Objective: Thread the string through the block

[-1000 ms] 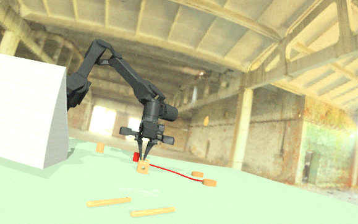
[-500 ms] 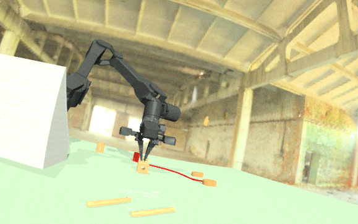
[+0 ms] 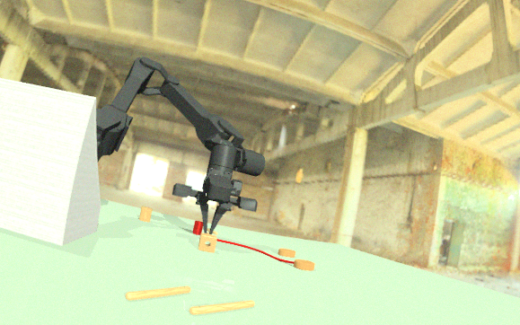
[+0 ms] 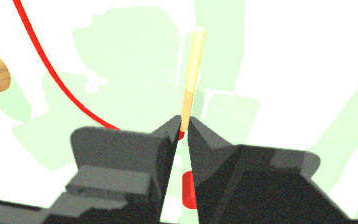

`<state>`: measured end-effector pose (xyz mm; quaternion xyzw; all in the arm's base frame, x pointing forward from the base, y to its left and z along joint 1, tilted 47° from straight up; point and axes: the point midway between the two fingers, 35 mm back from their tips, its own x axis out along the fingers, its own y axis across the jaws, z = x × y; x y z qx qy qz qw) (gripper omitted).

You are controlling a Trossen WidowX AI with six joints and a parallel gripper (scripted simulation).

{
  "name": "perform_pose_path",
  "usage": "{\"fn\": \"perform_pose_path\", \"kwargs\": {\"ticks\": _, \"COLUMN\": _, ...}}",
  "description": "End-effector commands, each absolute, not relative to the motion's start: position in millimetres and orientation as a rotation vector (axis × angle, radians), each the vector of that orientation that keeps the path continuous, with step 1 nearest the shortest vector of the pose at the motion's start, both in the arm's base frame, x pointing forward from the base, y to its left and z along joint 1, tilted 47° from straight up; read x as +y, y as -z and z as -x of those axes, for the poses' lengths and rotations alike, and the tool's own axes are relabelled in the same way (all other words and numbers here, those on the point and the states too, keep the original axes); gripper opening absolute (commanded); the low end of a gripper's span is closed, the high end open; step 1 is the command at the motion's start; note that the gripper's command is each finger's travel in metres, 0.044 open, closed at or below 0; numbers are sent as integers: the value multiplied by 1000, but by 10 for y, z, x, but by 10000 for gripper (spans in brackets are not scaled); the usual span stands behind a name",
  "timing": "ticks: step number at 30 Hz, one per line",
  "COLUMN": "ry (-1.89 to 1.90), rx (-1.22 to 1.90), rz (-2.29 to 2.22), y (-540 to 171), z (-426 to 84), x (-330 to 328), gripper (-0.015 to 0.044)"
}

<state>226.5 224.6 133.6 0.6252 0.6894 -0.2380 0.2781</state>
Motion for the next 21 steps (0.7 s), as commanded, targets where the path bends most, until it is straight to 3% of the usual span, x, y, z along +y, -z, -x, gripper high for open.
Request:
{"fn": "perform_pose_path", "kwargs": {"ticks": 1, "ry": 643, "rx": 1856, "rz": -1674, "y": -1276, "z": -2248, "x": 2208, "gripper": 0}}
{"fn": "perform_pose_path", "kwargs": {"ticks": 21, "ry": 642, "rx": 1859, "rz": -1678, "y": -1087, "z": -2234, "x": 2035, "gripper": 0}}
